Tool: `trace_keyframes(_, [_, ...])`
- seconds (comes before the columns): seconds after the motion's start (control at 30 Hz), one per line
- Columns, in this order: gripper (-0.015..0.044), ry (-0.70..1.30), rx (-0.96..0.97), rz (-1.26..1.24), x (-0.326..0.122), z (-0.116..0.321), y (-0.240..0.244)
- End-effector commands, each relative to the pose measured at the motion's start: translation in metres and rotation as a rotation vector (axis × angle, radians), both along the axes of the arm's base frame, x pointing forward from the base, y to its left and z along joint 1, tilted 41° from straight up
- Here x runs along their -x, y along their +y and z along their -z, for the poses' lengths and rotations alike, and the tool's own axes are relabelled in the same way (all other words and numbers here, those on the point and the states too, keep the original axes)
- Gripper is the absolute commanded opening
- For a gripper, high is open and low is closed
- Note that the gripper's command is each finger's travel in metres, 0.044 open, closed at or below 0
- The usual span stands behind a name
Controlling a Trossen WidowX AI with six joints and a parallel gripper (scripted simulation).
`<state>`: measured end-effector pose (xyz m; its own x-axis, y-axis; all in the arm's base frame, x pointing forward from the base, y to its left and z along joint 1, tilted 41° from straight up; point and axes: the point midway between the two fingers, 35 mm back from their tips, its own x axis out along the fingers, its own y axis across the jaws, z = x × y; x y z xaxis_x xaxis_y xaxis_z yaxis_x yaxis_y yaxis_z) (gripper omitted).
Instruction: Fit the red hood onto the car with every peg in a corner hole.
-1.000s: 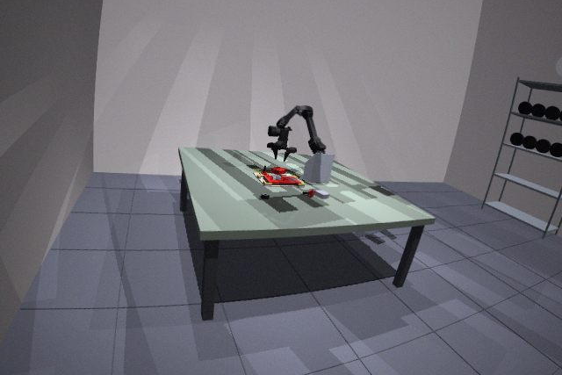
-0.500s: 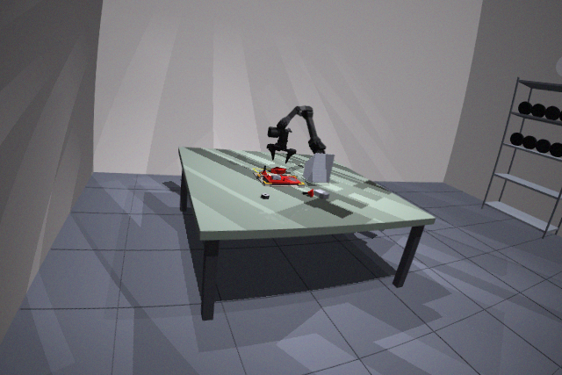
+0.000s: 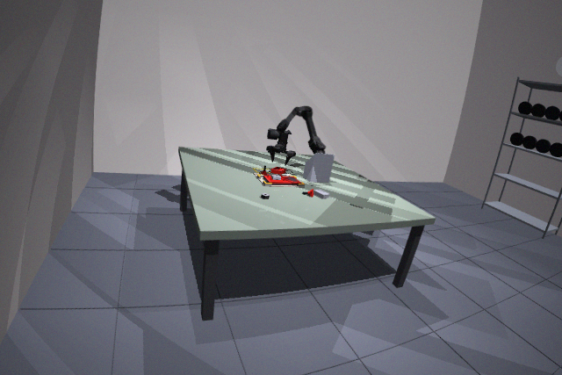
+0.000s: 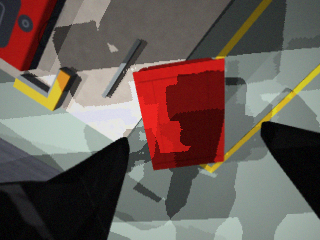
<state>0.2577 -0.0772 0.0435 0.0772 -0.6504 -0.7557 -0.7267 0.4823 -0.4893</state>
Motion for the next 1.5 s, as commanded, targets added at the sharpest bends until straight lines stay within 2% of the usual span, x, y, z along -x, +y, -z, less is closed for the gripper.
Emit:
trace_keyframes(0.0, [0.044, 0.013, 0.007, -0.001, 0.003, 0.004, -0.003])
trace_keyframes(1.47, [0.044, 0.013, 0.01, -0.001, 0.003, 0.027, -0.023])
